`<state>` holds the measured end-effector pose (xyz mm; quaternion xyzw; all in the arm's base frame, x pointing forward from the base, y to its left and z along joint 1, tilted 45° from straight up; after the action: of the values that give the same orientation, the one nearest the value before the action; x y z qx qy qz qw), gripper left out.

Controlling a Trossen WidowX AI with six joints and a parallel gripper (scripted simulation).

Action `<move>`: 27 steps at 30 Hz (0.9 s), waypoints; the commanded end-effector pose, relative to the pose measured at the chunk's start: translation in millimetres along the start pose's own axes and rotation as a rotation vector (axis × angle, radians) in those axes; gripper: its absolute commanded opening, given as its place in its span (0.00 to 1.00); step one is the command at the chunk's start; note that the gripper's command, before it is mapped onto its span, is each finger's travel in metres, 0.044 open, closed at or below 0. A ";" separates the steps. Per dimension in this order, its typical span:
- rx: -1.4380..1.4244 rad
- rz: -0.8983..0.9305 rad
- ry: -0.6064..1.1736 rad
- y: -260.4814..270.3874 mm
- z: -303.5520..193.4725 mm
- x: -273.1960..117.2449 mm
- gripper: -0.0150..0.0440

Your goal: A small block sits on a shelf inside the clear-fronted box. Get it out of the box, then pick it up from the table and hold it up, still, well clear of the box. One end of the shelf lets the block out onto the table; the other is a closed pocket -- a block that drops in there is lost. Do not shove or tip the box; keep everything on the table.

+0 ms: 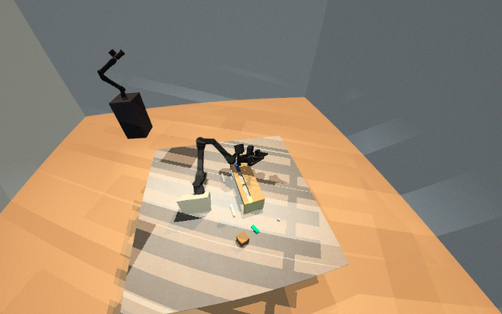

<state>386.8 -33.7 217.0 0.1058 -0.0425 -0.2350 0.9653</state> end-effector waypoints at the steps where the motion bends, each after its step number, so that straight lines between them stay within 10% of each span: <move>1: -0.021 0.003 0.011 0.0 -0.7 0.5 0.93; 15: -1.311 0.789 0.773 -24.0 -38.5 -29.5 0.93; 27: -1.513 1.453 0.830 -37.5 -21.9 -75.0 0.93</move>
<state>353.6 -32.4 163.1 -0.4285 0.4110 0.2134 0.7758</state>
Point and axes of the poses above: the point midway between the two fingers, 35 mm back from their tips, its own x axis out along the fingers, its own y axis across the jaws, z = x × y, the point moved 8 cm from there along -x, back along the fingers, and after that the axes turned 3 degrees about -x, right-handed, at the moved point
